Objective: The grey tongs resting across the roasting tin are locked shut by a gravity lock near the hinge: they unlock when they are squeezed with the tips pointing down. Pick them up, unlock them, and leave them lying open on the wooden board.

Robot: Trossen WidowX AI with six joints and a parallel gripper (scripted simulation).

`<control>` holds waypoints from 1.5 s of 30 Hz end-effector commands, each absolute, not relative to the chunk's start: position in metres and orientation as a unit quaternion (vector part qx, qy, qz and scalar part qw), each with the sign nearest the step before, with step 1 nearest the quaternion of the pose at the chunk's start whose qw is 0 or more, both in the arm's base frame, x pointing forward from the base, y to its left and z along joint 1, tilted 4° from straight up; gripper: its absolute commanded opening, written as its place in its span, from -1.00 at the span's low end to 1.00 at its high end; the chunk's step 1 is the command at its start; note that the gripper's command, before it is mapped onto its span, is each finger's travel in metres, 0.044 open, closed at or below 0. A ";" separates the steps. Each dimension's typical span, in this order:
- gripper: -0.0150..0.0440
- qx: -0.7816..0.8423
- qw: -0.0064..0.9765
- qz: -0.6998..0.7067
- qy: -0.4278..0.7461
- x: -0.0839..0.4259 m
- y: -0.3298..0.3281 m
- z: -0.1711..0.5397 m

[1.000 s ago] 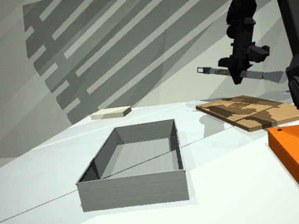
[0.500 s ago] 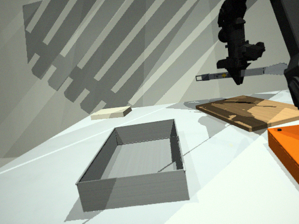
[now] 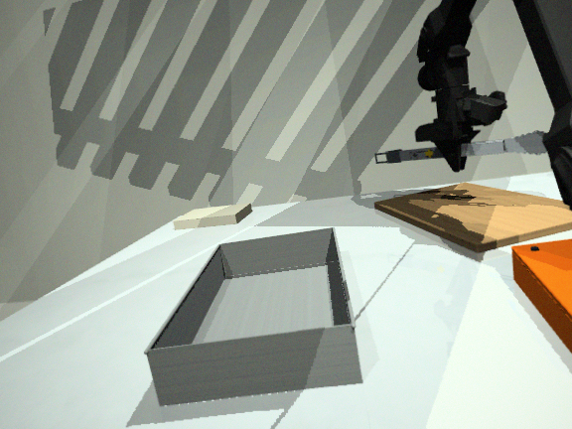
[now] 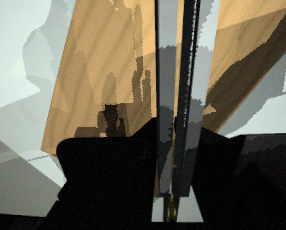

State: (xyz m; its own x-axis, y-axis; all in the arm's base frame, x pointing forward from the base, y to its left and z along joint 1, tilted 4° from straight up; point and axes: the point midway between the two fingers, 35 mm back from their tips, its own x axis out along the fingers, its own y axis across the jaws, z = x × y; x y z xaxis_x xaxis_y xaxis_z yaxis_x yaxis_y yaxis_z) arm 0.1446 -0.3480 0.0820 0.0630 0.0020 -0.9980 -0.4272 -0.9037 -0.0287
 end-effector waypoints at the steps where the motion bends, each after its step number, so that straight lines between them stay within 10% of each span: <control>1: -1.00 -0.712 0.159 0.667 0.151 0.145 -0.349 0.078; 29: -1.00 -0.712 0.163 0.666 0.151 0.147 -0.348 0.038; 45: 0.42 -0.710 0.163 0.669 0.148 0.146 -0.347 0.038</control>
